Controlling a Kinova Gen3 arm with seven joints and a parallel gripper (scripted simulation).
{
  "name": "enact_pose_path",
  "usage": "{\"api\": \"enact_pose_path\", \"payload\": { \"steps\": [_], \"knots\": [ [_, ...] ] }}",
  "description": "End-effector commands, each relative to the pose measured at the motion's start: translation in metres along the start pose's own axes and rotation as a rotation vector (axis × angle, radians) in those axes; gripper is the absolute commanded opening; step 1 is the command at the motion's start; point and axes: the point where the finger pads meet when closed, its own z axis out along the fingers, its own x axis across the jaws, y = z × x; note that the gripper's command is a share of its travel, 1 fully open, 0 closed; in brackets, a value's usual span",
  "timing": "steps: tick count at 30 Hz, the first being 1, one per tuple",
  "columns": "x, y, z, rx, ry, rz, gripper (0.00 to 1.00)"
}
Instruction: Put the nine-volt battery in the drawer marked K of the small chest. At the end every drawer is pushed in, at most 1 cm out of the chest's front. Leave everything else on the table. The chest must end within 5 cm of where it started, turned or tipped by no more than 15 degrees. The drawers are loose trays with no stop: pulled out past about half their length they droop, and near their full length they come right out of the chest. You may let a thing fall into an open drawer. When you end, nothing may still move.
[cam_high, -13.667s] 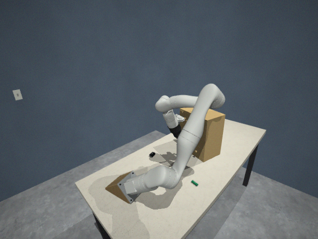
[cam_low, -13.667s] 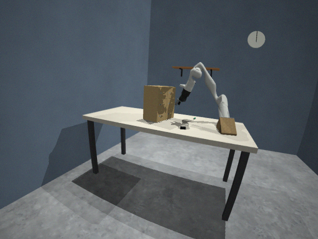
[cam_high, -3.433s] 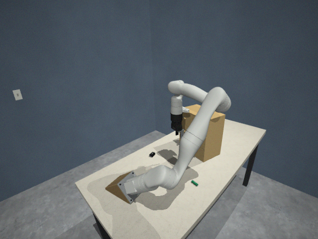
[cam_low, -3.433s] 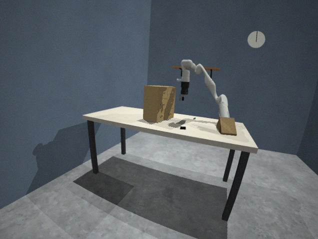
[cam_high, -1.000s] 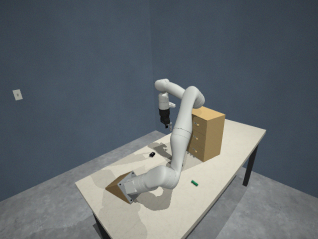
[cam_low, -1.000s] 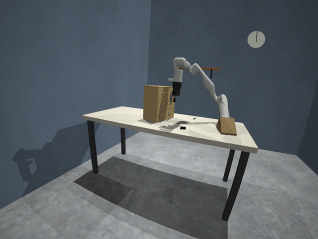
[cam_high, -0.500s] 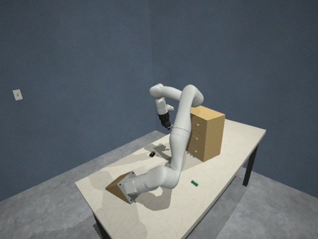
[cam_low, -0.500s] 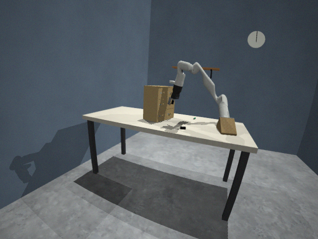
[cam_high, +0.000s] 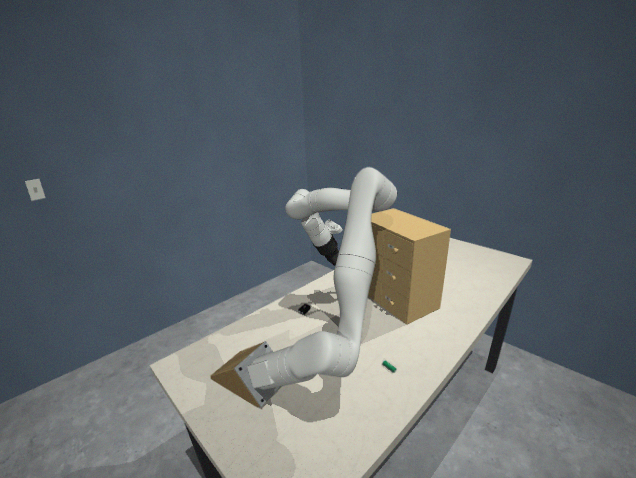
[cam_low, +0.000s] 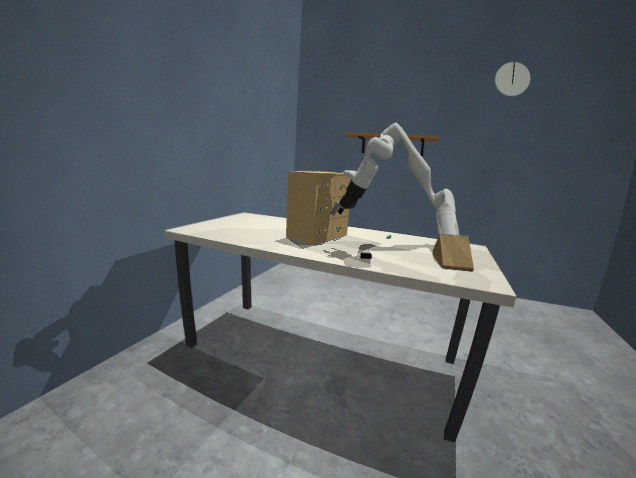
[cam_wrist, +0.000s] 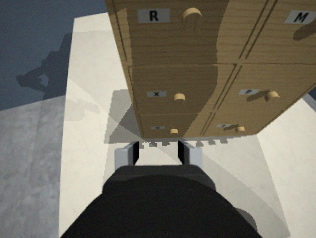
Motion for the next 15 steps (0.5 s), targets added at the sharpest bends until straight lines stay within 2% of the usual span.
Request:
{"api": "enact_pose_path", "payload": {
  "steps": [1,11,13,15],
  "knots": [
    [0.000,0.005,0.005,0.045,0.003,-0.017,1.00],
    [0.000,0.002,0.028,0.210,0.001,-0.017,1.00],
    [0.000,0.002,0.032,0.236,0.001,-0.017,1.00],
    [0.000,0.002,0.032,0.236,0.001,-0.017,1.00]
  ]
}}
